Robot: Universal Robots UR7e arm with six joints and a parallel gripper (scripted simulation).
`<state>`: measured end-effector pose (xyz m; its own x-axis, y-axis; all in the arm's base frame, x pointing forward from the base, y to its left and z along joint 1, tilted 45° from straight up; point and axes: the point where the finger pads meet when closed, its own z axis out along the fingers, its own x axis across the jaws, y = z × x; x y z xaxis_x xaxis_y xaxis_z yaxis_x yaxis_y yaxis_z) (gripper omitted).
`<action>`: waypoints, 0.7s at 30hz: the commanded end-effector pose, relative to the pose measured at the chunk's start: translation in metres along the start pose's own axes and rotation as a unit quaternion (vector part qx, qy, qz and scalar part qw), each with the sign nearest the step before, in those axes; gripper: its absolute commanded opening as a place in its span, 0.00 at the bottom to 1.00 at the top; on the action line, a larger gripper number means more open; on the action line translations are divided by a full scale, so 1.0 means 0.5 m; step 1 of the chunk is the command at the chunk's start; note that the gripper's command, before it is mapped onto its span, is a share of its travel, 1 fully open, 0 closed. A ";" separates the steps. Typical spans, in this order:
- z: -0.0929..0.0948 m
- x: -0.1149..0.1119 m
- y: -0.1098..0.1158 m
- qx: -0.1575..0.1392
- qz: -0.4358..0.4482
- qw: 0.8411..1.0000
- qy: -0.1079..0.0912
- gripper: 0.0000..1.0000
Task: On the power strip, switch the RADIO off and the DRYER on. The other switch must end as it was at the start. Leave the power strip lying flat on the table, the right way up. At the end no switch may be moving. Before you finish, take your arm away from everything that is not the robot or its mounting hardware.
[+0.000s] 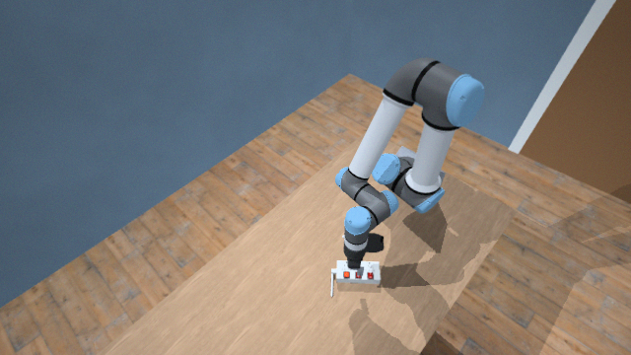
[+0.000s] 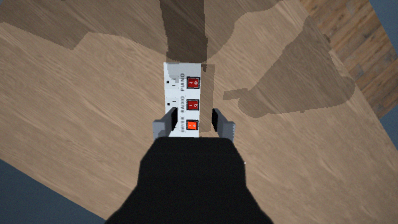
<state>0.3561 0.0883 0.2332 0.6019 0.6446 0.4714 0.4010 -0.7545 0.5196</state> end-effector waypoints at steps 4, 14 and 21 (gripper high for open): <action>-0.057 0.000 0.001 0.000 0.000 1.000 0.001 1.00; -0.106 0.000 0.001 0.000 0.000 1.000 0.001 1.00; -0.120 0.000 0.001 0.000 0.000 1.000 0.001 1.00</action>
<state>0.3164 0.0952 0.2746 0.6013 0.6447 0.4720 0.4012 -0.7545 0.5194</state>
